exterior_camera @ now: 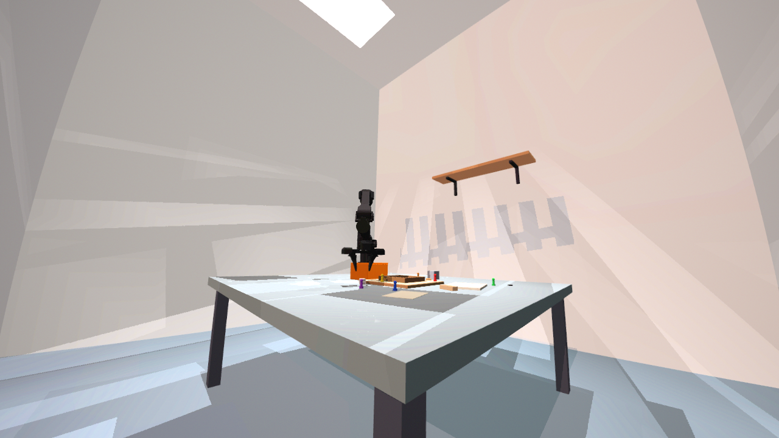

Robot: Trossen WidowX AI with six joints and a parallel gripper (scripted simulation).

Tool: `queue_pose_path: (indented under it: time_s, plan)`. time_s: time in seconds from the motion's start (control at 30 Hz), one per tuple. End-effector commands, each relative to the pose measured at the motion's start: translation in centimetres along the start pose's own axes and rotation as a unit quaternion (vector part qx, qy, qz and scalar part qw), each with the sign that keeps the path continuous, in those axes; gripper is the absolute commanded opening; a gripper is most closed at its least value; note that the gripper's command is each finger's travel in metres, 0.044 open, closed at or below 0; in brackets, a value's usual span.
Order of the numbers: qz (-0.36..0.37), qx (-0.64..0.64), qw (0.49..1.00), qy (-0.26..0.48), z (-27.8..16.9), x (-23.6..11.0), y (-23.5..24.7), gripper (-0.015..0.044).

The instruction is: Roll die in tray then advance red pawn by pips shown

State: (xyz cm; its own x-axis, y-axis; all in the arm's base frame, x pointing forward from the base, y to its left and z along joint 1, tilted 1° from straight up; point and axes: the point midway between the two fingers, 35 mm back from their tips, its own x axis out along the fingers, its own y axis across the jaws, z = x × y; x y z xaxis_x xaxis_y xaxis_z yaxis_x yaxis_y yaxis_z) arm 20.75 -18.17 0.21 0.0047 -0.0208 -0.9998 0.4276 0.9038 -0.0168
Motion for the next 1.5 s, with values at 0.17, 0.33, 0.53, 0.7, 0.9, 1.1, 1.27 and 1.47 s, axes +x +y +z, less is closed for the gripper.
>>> queue_pose_path:
  time_s: [0.17,0.33,0.53,0.7,0.9,1.1,1.27,1.47]
  plan:
    - [-0.002,0.004,1.0,0.004,-0.1,1.7,0.0,0.0275]
    - [-0.002,0.004,1.0,0.004,-0.1,2.5,0.0,0.0275]
    - [-0.002,0.004,1.0,0.004,-0.1,3.4,0.0,0.0275]
    - [-0.002,0.004,1.0,0.004,-0.1,4.2,0.0,0.0275]
    - [-0.002,0.004,1.0,0.004,-0.2,4.8,0.1,0.0249]
    - [-0.002,0.004,1.0,0.004,-0.2,4.8,0.1,0.0111]
    - [-0.002,0.004,1.0,0.004,-0.2,4.8,0.1,0.0078]
    - [-0.002,0.004,1.0,0.004,0.2,2.4,-0.2,0.0]
